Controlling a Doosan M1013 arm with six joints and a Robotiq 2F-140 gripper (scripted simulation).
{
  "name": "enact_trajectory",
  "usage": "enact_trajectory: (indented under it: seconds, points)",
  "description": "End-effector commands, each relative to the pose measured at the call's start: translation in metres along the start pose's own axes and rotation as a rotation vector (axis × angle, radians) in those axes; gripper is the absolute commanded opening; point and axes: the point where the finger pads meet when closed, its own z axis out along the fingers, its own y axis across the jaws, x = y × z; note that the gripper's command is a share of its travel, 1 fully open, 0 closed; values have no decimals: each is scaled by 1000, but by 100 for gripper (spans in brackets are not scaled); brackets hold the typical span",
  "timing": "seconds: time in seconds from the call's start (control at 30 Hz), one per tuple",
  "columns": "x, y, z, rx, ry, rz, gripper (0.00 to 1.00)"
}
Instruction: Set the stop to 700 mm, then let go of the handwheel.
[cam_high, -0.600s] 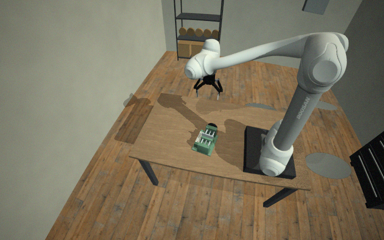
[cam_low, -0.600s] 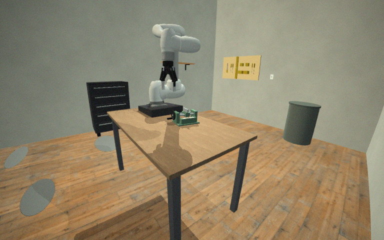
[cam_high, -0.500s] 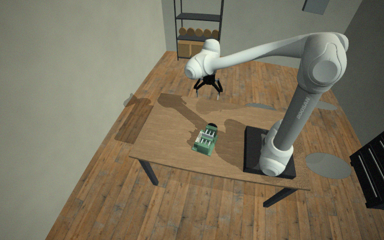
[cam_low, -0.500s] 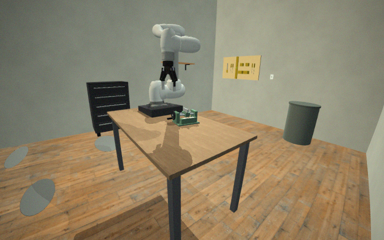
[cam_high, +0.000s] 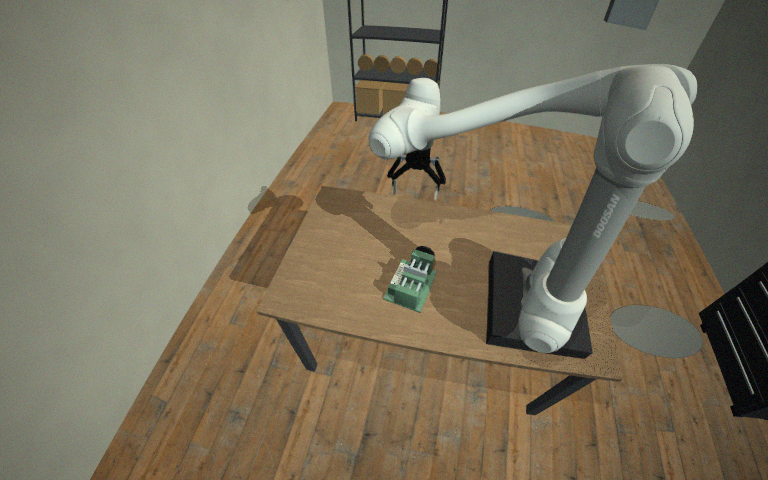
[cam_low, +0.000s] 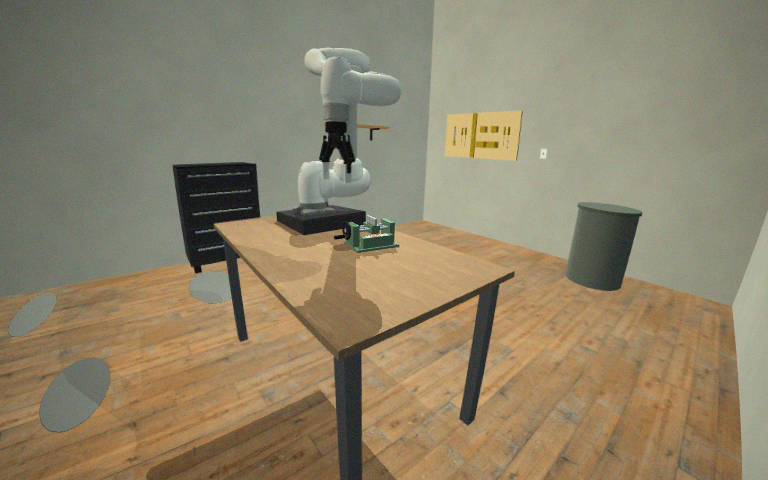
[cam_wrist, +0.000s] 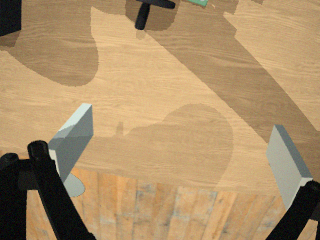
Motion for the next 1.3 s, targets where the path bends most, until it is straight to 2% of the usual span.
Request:
enact_trajectory:
  seconds: [0.0, 0.67, 1.27]
  points:
    - [0, 0, 0, 0, 0, 0, 100]
    - [0, 0, -1, 0, 0, 0, 100]
    - [0, 0, -15, 0, 0, 0, 100]
